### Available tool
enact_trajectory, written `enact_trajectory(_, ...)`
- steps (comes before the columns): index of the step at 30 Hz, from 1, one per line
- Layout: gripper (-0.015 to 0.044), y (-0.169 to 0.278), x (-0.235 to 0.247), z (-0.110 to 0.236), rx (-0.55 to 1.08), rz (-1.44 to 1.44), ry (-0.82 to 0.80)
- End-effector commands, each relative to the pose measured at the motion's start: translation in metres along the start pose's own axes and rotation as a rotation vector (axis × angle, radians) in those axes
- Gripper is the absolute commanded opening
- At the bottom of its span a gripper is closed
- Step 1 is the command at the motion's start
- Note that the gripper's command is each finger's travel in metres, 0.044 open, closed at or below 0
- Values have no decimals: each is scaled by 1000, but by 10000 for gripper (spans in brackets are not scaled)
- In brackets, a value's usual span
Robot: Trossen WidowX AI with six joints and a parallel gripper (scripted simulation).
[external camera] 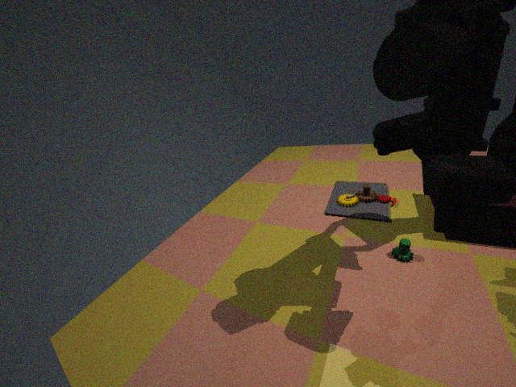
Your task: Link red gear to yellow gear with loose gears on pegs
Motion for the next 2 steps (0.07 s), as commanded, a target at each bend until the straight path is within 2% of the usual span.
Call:
enact_trajectory(1, 440, 0, 0, 0, 2, -3, 2)
enact_trajectory(2, 440, 0, 0, 0, 2, -3, 2)
Point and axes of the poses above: the point midway between the two fingers, 35 mm back from their tips, its own z axis back along the fingers, its own x axis across the jaws, y = z × x, the point moved 1 cm from there along z, back along the fingers, and after that the axes turned 15 degrees about -z, right-handed, at the moved point
